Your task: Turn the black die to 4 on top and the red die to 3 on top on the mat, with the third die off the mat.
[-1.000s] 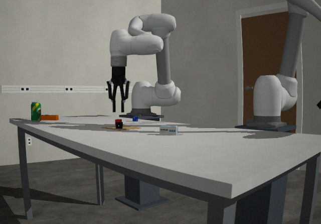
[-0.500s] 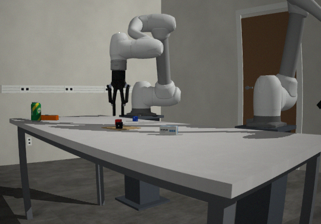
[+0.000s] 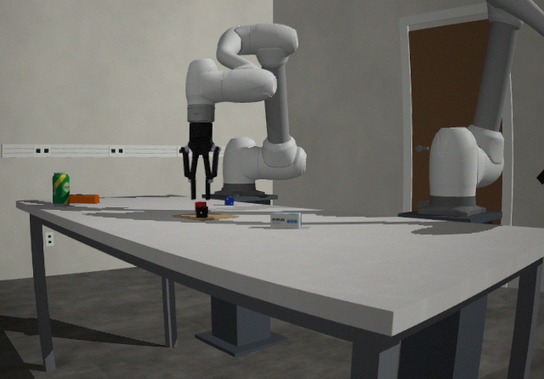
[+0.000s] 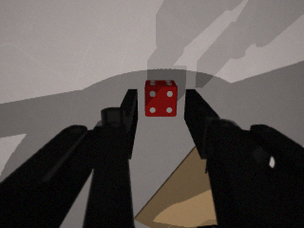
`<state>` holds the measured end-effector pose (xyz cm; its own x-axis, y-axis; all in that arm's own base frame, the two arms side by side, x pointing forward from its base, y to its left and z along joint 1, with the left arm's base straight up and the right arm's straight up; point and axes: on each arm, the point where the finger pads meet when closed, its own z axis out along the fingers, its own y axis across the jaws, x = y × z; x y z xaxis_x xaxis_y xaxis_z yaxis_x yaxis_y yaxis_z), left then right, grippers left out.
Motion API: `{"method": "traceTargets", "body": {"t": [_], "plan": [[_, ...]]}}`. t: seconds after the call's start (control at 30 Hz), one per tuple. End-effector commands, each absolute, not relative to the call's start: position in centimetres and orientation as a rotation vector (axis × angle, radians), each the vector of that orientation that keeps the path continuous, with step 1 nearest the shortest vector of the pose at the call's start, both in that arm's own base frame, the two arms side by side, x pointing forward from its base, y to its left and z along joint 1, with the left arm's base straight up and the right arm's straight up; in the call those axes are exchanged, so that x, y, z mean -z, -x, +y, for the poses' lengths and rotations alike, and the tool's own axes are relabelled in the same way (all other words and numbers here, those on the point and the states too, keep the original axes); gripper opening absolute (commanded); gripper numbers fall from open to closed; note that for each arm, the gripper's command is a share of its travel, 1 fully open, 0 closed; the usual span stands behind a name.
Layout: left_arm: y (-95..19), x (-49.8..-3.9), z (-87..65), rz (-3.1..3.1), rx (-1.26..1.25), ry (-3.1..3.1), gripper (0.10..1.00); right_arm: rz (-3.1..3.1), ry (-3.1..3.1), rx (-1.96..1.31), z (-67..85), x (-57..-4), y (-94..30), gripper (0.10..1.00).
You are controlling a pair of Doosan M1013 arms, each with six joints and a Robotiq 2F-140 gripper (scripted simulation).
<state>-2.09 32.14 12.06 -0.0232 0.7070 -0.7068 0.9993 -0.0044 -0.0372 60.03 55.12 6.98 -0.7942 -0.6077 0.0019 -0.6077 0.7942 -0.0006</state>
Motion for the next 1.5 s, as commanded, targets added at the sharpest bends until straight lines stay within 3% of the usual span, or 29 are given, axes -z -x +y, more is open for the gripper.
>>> {"method": "traceTargets", "body": {"t": [0.0,1.47], "plan": [[2.1,-12.1,32.2,1.782,0.768,-1.762,1.000,-2.976,-1.008,0.000,55.2,-7.1,-60.1,0.351],[2.1,-12.1,32.2,1.782,0.768,-1.762,1.000,-2.976,-1.008,0.000,55.2,-6.0,-60.1,0.351]]}}
